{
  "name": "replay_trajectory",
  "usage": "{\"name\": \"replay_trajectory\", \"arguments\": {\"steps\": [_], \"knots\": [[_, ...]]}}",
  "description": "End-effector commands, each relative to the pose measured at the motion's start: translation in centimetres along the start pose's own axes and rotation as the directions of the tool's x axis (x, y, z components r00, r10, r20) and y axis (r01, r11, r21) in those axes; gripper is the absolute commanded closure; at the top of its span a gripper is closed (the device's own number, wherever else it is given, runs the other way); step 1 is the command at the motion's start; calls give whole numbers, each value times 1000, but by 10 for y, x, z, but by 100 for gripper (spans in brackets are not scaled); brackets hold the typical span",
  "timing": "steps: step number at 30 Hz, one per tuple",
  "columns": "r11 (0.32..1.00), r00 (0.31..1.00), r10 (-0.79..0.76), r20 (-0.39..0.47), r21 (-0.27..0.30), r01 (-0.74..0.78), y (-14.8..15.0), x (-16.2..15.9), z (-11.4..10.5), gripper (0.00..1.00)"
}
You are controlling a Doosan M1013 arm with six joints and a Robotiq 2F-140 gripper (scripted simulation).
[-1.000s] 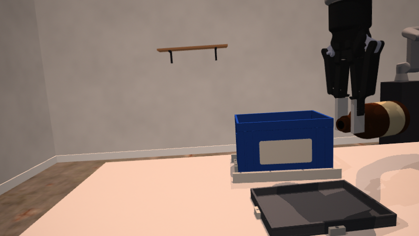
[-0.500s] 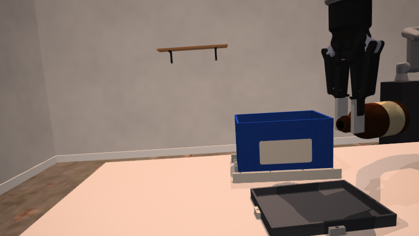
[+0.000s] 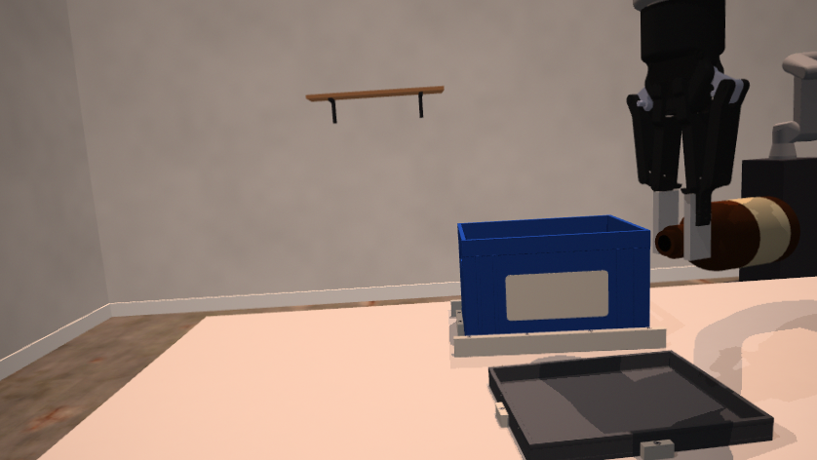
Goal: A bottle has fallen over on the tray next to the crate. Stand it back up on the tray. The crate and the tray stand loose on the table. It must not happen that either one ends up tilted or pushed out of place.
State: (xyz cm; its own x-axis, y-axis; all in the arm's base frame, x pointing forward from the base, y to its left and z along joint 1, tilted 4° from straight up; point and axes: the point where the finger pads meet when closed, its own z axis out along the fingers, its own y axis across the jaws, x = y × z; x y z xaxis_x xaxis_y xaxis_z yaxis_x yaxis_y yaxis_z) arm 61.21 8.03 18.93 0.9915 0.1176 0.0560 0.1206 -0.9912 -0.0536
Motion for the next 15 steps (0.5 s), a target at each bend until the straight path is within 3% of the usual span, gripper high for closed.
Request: {"name": "replay_trajectory", "arguments": {"steps": [1, 15], "knots": [[1000, 1000, 10, 0, 0, -10, 0, 0, 0, 90], [985, 985, 173, 0, 0, -173, 0, 0, 0, 90]]}}
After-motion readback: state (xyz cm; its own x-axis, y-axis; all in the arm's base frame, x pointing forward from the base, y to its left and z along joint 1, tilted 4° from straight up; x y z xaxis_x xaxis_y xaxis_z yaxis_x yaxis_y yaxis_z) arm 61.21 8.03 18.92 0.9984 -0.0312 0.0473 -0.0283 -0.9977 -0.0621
